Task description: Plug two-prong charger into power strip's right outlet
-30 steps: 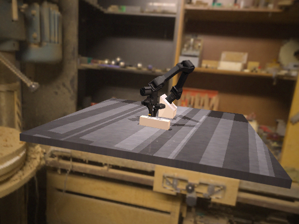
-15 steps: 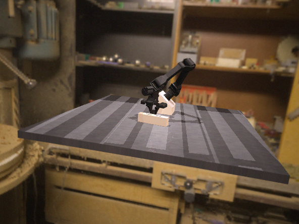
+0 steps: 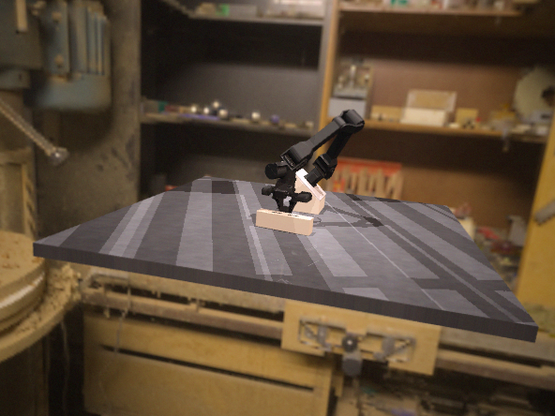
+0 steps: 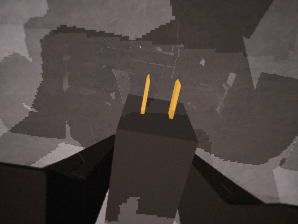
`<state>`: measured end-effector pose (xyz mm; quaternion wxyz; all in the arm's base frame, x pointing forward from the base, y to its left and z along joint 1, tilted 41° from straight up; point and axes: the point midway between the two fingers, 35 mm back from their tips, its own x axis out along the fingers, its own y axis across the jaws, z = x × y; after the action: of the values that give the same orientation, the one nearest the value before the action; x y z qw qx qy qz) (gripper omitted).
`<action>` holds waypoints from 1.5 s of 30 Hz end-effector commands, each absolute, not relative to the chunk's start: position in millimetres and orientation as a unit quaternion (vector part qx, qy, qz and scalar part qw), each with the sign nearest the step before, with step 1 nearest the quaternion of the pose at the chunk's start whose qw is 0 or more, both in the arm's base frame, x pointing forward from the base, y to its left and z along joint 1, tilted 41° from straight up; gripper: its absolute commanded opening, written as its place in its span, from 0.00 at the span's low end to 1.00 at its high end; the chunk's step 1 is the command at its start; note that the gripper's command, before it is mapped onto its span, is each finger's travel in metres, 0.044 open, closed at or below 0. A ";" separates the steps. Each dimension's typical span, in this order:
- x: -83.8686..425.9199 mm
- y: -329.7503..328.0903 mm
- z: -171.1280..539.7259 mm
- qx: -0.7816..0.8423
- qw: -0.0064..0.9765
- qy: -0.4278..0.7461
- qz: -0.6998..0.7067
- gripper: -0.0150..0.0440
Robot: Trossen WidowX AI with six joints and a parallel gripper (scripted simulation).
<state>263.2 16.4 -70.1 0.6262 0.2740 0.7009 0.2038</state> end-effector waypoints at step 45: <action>307.2 21.2 -70.2 0.258 0.634 0.693 0.226 0.25</action>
<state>306.4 20.7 -70.6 0.6350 0.2549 0.6937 0.2250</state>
